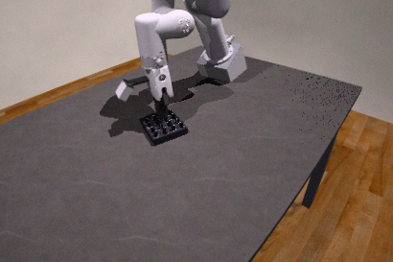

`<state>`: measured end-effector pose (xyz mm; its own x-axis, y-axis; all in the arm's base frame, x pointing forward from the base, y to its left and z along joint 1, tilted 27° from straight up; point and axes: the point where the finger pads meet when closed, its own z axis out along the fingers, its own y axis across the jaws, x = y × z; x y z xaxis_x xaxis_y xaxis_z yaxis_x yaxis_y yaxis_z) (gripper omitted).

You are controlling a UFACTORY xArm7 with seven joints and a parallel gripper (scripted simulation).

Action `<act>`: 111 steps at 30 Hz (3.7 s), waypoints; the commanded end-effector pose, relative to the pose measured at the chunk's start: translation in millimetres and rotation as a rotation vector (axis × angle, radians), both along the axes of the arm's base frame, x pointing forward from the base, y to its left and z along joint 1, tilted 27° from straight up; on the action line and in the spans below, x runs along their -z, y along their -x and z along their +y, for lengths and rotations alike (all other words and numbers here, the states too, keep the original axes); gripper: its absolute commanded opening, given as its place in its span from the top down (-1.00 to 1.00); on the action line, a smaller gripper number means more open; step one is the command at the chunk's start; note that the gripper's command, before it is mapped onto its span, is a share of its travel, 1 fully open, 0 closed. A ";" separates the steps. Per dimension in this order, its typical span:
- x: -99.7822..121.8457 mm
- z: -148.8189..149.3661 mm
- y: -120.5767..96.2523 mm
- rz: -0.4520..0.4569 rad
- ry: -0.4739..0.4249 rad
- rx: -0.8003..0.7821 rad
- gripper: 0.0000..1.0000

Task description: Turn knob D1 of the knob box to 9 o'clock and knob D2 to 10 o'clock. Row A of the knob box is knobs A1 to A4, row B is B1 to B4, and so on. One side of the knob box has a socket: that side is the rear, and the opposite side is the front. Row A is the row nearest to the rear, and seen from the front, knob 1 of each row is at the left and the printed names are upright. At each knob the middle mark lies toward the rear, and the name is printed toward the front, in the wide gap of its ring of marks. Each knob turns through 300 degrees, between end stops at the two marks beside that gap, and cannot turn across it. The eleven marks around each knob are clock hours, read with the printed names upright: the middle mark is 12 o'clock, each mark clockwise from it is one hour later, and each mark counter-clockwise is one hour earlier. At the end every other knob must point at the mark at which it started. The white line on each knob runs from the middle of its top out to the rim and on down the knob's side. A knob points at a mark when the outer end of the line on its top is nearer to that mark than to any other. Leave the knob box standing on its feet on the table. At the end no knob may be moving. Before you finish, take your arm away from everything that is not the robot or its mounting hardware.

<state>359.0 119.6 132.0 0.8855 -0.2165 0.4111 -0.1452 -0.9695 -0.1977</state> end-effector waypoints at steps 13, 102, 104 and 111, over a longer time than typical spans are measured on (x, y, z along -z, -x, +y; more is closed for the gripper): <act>-0.9 0.3 -0.6 -0.002 0.000 0.000 0.61; -134.4 -16.8 65.6 -0.003 -0.001 -0.001 -1.00; -134.4 -16.8 65.6 -0.003 -0.001 -0.001 -1.00; -134.4 -16.8 65.6 -0.003 -0.001 -0.001 -1.00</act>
